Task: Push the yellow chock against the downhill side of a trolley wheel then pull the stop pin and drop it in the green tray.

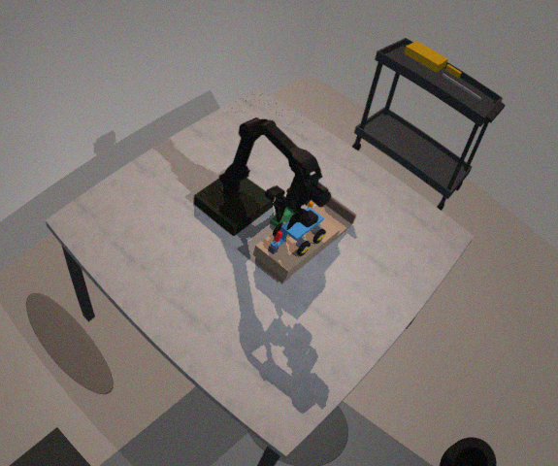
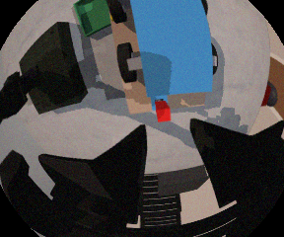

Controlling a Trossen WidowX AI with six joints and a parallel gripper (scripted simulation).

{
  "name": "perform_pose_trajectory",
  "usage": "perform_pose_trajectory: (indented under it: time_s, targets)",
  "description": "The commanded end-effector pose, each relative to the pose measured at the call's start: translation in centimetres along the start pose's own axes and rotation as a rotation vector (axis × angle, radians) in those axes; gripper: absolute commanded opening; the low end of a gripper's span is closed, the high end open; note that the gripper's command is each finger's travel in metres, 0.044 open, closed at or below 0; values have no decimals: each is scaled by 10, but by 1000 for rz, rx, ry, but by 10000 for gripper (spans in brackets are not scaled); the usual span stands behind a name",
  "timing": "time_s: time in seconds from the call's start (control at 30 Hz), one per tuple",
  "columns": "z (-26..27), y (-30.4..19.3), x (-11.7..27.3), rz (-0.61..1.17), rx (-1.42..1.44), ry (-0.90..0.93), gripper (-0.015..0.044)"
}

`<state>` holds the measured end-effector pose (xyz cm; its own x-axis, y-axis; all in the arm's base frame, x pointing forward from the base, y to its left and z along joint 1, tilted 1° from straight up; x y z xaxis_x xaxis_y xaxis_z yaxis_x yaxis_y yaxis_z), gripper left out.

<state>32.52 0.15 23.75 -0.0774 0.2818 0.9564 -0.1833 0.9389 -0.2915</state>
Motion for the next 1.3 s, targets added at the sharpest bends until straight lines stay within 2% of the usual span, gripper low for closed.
perform_pose_trajectory:
  time_s: [0.0, 1.27]
  targets:
    - [0, 0, -5, 5, 6, 2, 190]
    - [-1, -1, -56, 6, 6, 2, 190]
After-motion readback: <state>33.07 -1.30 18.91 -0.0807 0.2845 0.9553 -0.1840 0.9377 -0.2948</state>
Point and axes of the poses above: the point midway between the two fingers, 35 mm back from their tips, its own x axis back along the fingers, its own z axis across the jaws, y = z × x, the point moved 6 cm from there along x, back along the fingers
